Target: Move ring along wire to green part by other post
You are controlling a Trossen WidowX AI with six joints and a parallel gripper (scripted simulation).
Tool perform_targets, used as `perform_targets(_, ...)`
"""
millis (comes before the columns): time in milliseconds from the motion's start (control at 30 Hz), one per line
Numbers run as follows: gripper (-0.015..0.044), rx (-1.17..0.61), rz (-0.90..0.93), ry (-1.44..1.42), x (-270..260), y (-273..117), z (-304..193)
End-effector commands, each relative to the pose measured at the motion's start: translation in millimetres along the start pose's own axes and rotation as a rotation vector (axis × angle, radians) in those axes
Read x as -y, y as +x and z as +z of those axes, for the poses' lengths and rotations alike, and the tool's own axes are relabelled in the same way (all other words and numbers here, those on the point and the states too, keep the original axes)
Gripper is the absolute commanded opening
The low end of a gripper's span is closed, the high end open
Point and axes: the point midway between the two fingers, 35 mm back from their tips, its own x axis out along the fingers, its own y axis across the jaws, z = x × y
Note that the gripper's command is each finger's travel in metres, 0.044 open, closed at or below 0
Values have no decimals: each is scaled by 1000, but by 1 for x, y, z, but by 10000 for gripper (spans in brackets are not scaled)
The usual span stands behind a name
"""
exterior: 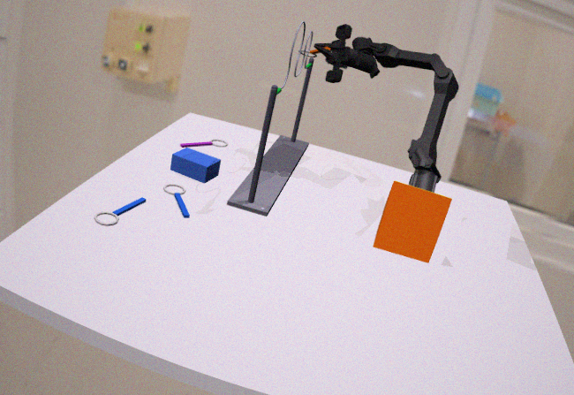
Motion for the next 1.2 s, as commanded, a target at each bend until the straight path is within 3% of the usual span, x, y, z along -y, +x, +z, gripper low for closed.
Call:
perform_targets(0, -150, -2, 11, 6, -8, -1, 1)
perform_targets(533, -150, 2, -61, -107, -8, -2, 2)
perform_targets(1167, -150, 17, -258, -435, 17, -5, 9)
